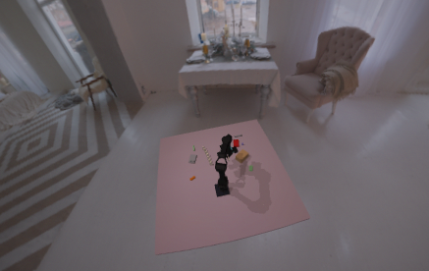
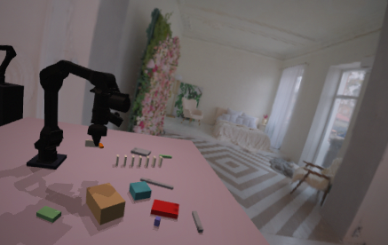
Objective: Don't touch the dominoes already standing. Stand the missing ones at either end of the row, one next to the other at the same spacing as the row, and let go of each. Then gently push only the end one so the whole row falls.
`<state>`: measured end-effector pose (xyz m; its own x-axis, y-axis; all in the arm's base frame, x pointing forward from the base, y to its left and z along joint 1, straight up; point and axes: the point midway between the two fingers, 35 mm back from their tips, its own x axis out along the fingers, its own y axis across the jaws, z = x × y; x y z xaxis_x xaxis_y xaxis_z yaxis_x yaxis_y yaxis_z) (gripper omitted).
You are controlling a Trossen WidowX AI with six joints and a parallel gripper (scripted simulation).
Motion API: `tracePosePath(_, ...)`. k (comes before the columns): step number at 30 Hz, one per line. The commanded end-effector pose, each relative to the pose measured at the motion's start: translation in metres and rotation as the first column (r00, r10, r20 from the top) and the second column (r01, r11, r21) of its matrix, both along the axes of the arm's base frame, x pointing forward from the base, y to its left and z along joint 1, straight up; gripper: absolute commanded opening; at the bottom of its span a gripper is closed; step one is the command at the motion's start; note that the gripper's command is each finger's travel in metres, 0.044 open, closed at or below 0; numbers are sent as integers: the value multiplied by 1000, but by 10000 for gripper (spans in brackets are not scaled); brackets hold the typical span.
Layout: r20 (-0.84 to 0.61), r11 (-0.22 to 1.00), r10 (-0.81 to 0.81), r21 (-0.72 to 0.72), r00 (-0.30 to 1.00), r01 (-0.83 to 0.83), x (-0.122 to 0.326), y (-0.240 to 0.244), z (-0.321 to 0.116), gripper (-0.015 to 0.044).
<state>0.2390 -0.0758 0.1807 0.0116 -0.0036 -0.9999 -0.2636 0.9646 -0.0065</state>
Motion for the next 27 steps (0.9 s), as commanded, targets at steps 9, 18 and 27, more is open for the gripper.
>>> tracePosePath(9,157,993,-81,103,984,65,6,-8,-13,25)
tracePosePath(18,315,973,-169,205,934,107,15,-14,-23,25)
tracePosePath(27,460,949,-241,295,855,110,21,-21,-29,25)
